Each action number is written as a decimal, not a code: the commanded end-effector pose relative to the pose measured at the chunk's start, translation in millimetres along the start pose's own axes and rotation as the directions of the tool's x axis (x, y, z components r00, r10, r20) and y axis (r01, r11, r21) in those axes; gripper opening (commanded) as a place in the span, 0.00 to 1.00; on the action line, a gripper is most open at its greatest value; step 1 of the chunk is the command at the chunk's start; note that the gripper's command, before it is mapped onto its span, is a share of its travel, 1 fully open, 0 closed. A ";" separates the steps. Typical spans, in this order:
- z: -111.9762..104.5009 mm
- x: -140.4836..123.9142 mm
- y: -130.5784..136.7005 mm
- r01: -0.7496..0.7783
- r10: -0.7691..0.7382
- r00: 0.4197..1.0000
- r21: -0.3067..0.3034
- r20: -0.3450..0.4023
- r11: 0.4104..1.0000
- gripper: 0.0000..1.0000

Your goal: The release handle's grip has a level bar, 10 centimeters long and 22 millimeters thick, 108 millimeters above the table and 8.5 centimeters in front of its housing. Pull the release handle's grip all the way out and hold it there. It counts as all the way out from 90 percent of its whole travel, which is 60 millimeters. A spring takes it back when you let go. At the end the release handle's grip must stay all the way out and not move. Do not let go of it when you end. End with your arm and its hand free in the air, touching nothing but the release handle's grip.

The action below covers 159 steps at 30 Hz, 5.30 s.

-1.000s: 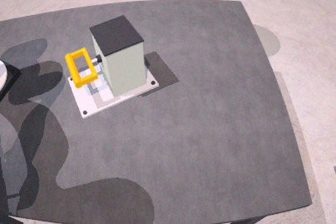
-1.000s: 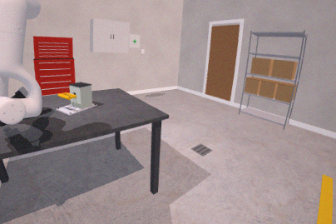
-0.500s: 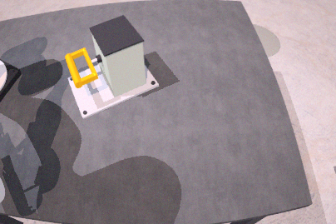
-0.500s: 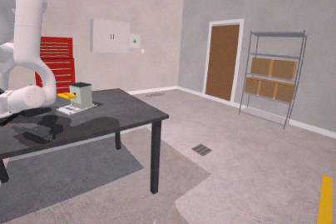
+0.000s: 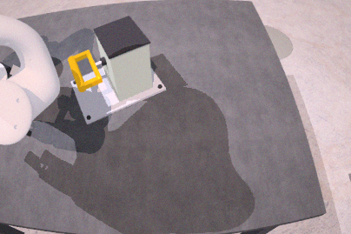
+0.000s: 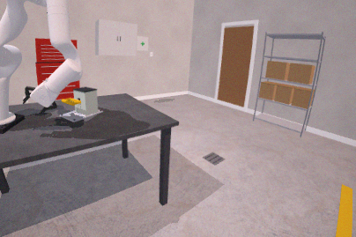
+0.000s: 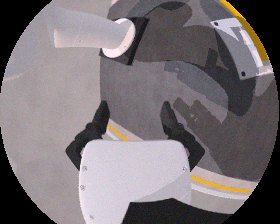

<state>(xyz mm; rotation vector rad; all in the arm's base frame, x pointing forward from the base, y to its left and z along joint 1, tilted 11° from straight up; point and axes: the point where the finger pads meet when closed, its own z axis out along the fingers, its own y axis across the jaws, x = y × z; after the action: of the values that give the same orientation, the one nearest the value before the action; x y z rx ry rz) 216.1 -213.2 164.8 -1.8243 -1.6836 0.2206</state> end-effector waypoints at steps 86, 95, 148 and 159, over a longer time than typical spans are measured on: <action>-62.5 223.5 104.4 0.646 -0.303 0.696 -0.383 0.651 0.660 0.50; -62.5 223.5 104.4 0.646 -0.303 0.696 -0.383 0.651 0.660 0.50; -40.2 214.2 126.5 0.644 -0.302 0.696 -0.381 0.652 0.663 0.50; -31.4 210.6 135.3 0.644 -0.302 0.696 -0.381 0.652 0.663 0.50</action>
<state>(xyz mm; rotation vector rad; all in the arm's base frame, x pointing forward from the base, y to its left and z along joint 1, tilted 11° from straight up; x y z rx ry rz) 379.4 -22.2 178.1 -1.6767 -2.8692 -0.0555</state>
